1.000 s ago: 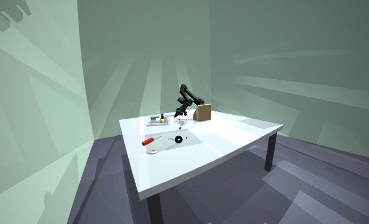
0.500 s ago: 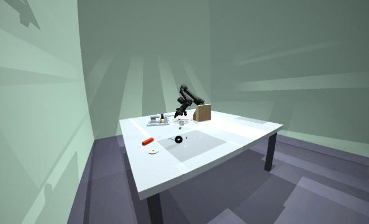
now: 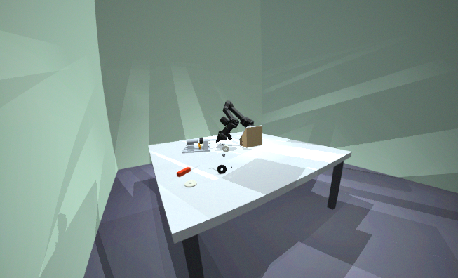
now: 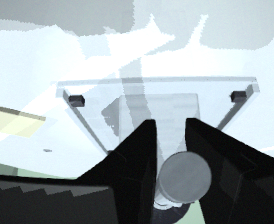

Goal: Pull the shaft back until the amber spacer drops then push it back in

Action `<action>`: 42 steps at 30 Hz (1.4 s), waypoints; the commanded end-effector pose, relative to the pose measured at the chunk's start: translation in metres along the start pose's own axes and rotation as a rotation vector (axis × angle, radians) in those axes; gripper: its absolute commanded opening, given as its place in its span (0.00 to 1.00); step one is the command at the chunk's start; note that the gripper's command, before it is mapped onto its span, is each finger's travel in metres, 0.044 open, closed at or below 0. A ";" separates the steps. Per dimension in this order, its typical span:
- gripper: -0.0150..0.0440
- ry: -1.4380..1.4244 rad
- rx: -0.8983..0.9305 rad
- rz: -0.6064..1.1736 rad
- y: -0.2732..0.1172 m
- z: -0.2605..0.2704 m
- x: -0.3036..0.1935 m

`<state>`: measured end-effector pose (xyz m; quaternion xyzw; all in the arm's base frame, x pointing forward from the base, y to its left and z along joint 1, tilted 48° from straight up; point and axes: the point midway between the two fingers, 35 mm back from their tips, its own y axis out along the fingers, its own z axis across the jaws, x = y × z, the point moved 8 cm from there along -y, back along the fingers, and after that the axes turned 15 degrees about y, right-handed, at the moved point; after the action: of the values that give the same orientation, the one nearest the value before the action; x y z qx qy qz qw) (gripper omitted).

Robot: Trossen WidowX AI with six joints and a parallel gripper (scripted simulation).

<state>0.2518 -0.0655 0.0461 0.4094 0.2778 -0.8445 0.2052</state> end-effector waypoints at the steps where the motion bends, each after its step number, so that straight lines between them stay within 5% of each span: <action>1: 0.25 0.010 -0.002 0.012 0.003 -0.002 -0.005; 42: 0.25 0.010 -0.002 0.012 0.012 -0.004 -0.015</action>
<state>0.2642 -0.0701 0.0497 0.4109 0.2795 -0.8430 0.2059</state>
